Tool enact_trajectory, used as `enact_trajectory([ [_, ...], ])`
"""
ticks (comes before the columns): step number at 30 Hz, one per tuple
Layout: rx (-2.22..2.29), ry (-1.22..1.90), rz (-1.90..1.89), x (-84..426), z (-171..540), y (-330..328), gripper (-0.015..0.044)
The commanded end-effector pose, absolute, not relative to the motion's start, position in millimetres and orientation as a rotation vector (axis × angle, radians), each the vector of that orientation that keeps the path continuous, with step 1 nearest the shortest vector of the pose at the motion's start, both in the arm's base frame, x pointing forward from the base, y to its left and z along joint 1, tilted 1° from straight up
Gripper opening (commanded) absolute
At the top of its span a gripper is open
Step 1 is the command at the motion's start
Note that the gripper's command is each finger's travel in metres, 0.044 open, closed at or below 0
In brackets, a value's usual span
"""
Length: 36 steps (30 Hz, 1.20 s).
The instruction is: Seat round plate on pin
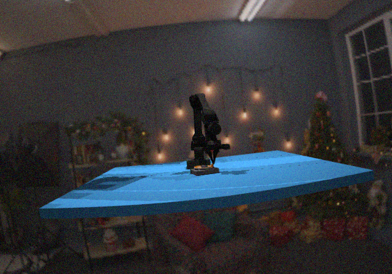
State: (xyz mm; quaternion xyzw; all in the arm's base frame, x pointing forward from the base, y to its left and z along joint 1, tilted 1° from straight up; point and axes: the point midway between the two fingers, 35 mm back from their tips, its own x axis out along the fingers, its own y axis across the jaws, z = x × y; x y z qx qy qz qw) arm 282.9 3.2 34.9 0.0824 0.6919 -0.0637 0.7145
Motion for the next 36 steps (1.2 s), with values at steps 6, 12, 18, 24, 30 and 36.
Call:
enact_trajectory([
  [6, 0.176, 1.535, -0.143, 295.3, 33.4, -2.0, 0.0000],
  [12, 0.176, 1.534, -0.143, 301.6, 33.4, -7.2, 0.0000],
  [18, 0.175, 1.533, -0.144, 307.3, 33.7, -13.3, 0.0000],
  [24, 0.175, 1.533, -0.144, 311.9, 34.1, -20.2, 0.0000],
  [30, 0.174, 1.533, -0.145, 315.1, 34.2, -27.1, 0.0000],
  [36, 0.174, 1.532, -0.145, 316.7, 34.4, -33.9, 0.0000],
])
